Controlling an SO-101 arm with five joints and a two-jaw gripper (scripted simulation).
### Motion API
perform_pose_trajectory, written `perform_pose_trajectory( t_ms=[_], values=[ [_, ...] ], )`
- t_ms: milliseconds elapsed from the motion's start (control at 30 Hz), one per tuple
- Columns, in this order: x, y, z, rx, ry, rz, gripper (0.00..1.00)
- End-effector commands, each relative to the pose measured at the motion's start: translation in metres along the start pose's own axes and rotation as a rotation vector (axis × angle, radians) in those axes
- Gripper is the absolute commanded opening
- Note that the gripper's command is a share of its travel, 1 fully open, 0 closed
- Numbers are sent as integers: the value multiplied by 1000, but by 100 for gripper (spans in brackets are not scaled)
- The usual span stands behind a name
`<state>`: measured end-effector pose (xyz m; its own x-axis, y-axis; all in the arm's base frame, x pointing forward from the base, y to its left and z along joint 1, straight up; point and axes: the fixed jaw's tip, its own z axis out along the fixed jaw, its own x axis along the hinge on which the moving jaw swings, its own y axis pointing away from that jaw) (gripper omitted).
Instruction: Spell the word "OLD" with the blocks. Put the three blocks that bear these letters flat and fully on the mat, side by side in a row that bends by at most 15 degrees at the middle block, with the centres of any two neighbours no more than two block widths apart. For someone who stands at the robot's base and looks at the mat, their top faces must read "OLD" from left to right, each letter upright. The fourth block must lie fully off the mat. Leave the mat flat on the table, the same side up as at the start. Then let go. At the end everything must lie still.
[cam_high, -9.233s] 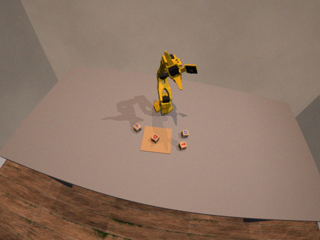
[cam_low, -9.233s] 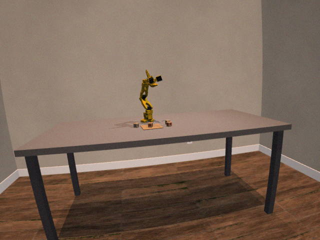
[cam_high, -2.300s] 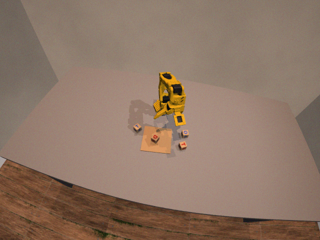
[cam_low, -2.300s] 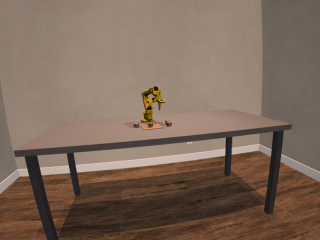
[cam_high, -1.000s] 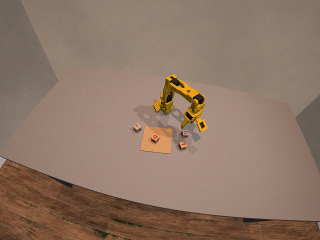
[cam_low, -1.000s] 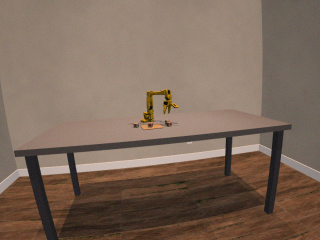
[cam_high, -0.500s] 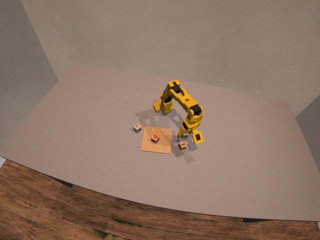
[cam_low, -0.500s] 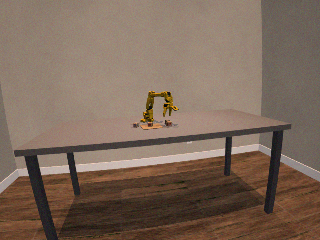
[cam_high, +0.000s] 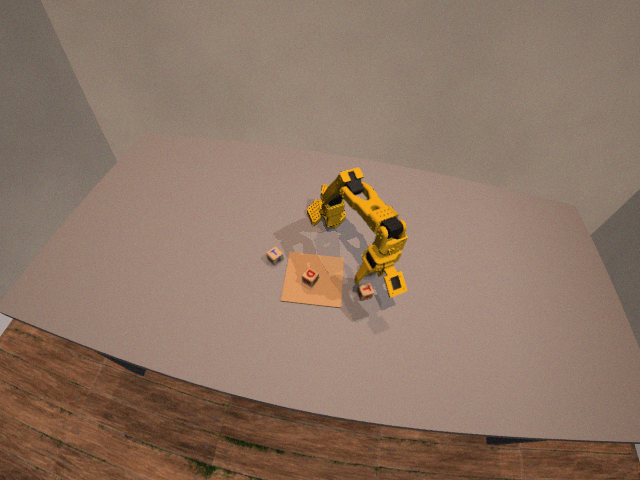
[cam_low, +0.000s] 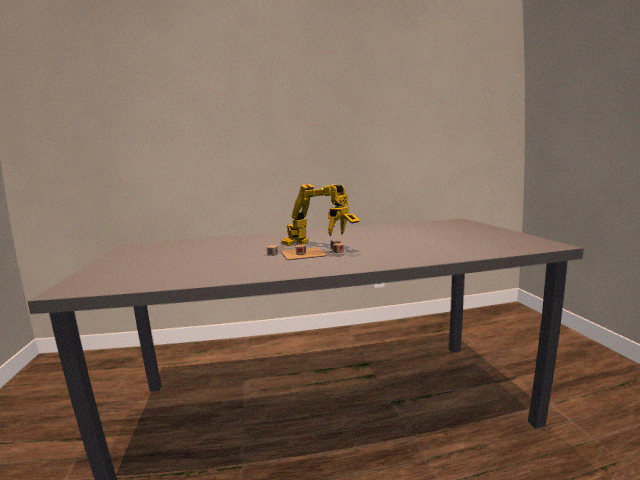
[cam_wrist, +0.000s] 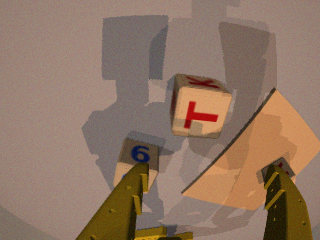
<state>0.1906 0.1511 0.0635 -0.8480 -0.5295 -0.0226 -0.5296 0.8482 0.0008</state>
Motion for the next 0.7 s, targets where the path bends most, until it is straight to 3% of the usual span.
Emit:
perform_pose_trajectory(
  t_ms=[0, 333, 667],
  values=[
    [-7, 0, -15, -7, -79, 3, 35],
    [-6, -9, -17, -5, -77, 36, 35],
    [16, -65, -26, 9, -64, 286, 35]
  ],
)
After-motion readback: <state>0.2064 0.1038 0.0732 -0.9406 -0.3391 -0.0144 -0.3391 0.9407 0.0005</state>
